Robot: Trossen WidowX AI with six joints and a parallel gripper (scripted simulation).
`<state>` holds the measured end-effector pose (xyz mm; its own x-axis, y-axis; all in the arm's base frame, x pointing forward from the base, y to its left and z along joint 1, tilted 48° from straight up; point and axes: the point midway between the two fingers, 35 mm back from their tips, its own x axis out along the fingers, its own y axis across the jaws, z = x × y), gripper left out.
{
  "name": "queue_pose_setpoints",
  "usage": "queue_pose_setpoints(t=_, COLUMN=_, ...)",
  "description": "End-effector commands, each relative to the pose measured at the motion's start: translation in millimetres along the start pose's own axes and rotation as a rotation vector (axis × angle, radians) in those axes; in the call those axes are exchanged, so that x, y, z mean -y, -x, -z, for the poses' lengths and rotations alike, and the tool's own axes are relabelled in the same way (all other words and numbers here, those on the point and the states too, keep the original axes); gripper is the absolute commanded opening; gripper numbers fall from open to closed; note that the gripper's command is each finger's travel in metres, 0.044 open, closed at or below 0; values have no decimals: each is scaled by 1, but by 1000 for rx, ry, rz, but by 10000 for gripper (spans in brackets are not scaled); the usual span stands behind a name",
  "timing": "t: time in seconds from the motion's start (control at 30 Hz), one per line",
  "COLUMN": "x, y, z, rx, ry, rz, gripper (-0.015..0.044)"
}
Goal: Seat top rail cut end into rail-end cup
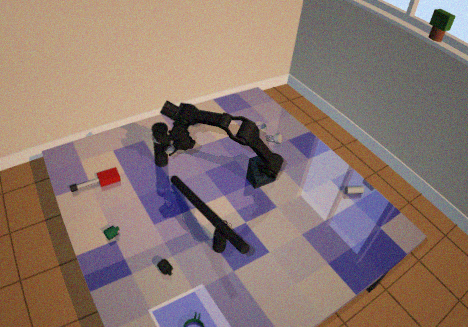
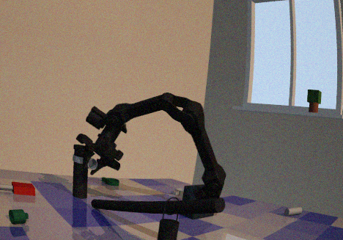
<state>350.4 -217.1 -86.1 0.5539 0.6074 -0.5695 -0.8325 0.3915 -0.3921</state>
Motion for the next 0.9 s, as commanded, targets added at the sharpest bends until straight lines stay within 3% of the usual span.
queue_pose_setpoints(t=0.0, x=0, y=-2, z=0, rx=-8, ry=-17, rz=-5, gripper=0)
queue_pose_setpoints(t=0.4, x=0, y=0, z=0, rx=-4, ry=-10, rz=1, gripper=0)
queue_pose_setpoints(t=0.87, x=6, y=8, z=-9, rx=-4, ry=-10, rz=-1, gripper=367)
